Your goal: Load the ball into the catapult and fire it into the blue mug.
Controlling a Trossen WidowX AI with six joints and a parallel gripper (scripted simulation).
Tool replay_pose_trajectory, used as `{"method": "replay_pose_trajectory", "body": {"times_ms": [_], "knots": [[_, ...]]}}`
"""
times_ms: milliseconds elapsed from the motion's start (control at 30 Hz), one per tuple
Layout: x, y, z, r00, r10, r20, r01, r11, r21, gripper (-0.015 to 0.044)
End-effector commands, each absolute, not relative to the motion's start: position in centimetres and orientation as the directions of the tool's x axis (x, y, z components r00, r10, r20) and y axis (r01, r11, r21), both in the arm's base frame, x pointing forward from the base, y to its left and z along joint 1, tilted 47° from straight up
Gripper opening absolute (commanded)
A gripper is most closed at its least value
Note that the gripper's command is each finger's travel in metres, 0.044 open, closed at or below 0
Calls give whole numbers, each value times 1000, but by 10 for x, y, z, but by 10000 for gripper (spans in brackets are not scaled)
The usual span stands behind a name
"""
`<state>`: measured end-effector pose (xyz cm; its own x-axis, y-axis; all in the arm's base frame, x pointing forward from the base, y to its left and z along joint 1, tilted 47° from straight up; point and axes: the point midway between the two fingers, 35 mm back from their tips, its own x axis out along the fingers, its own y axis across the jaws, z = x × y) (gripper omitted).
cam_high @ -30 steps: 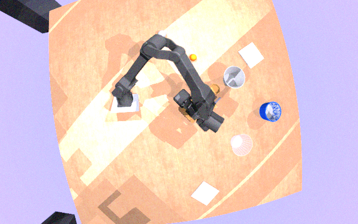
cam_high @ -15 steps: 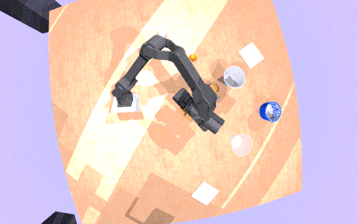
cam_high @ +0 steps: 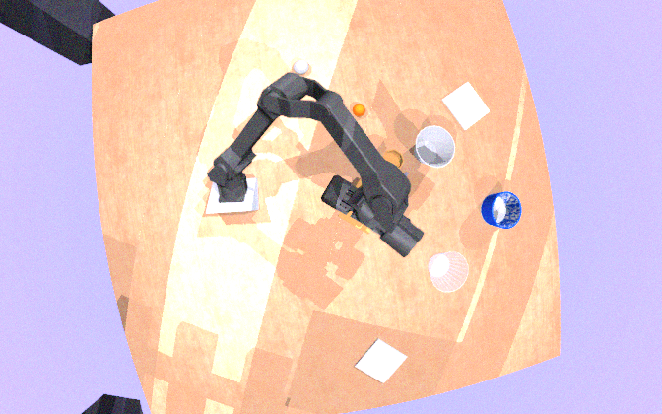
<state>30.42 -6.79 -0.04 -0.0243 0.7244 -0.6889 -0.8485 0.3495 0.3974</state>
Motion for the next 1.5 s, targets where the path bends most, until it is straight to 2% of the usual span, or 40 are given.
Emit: {"method": "replay_pose_trajectory", "body": {"times_ms": [0, 400, 1467], "knots": [[311, -72, 0, -11, 723, -691, -908, 282, 310, 0], [337, -78, -8, -9, 723, -691, -998, 35, 49, 0], [342, -50, -37, -8, 724, -690, -999, 27, 40, 0]]}}
